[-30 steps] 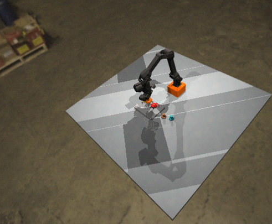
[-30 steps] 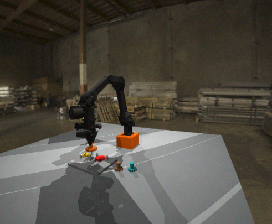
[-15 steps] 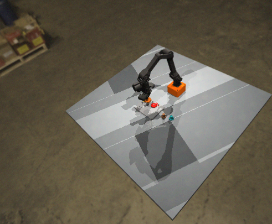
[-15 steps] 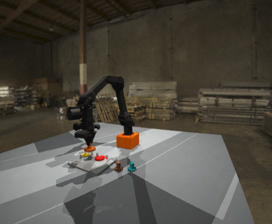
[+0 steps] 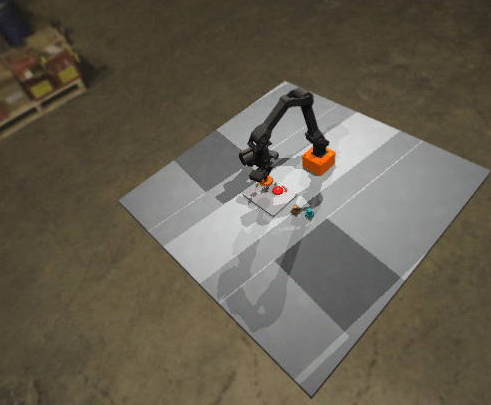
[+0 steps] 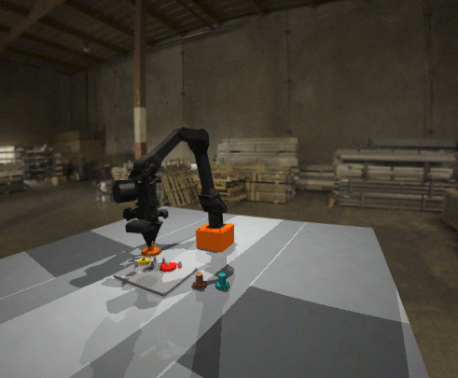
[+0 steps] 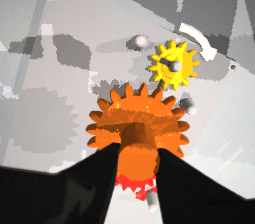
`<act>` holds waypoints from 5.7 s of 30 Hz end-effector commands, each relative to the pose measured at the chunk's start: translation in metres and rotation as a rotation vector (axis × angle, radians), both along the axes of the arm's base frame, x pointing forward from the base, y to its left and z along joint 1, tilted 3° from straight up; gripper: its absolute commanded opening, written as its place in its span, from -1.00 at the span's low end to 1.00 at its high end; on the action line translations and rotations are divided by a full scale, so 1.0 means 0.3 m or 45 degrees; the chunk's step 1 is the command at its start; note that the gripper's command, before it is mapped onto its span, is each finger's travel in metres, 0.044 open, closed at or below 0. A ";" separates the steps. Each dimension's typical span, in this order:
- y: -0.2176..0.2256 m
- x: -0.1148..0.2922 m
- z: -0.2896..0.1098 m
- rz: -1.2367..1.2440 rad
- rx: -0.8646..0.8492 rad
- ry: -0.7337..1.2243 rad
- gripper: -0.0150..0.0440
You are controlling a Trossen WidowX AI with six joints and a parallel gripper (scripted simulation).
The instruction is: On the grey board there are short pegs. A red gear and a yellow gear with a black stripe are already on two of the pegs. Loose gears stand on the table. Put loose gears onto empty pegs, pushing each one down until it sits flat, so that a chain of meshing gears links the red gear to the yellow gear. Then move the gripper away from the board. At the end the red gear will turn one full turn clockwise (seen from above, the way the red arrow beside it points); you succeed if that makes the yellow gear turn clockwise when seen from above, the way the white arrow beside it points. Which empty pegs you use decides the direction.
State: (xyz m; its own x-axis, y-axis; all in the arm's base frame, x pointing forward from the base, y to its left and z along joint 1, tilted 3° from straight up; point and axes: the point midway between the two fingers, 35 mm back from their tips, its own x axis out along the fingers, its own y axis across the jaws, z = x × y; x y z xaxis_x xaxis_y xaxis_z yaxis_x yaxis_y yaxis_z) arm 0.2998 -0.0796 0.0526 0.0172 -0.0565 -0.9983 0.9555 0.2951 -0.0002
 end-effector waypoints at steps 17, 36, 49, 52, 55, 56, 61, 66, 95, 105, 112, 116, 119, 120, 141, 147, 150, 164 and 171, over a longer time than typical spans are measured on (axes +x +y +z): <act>-0.009 0.000 -0.085 0.139 -0.008 0.010 -0.49; -0.013 0.000 -0.145 -0.197 -0.002 -0.010 -0.49; -0.010 0.001 -0.157 0.045 -0.006 0.004 -0.49; -0.011 -0.001 -0.159 0.111 -0.007 0.008 -0.49; -0.013 -0.002 -0.161 0.161 -0.008 0.011 -0.49; -0.013 -0.001 -0.162 0.172 -0.008 0.012 -0.49; -0.015 0.001 -0.167 0.188 -0.008 0.013 -0.49; -0.015 0.002 -0.164 0.134 -0.008 0.009 -0.14; 0.006 -0.017 0.134 0.010 -0.003 0.004 1.00; 0.006 -0.017 0.134 0.010 -0.003 0.004 1.00; 0.006 -0.017 0.134 0.010 -0.003 0.004 1.00; 0.006 -0.017 0.134 0.010 -0.003 0.004 1.00; 0.006 -0.017 0.134 0.010 -0.003 0.004 1.00; 0.006 -0.017 0.134 0.010 -0.003 0.004 1.00; 0.148 0.002 0.145 0.049 0.004 0.009 1.00; 0.332 0.009 0.158 0.082 0.019 -0.008 1.00; 0.458 -0.001 0.167 0.086 0.028 -0.010 1.00; 1.079 -0.314 0.217 0.014 0.030 0.014 1.00; 1.102 -0.339 0.220 0.010 0.029 0.014 1.00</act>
State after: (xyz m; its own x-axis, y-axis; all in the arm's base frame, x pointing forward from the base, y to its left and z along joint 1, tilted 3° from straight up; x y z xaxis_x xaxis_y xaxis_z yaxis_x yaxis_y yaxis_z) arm 0.1990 0.2498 0.1184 0.0101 -0.0326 -0.9994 0.9478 0.3190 -0.0008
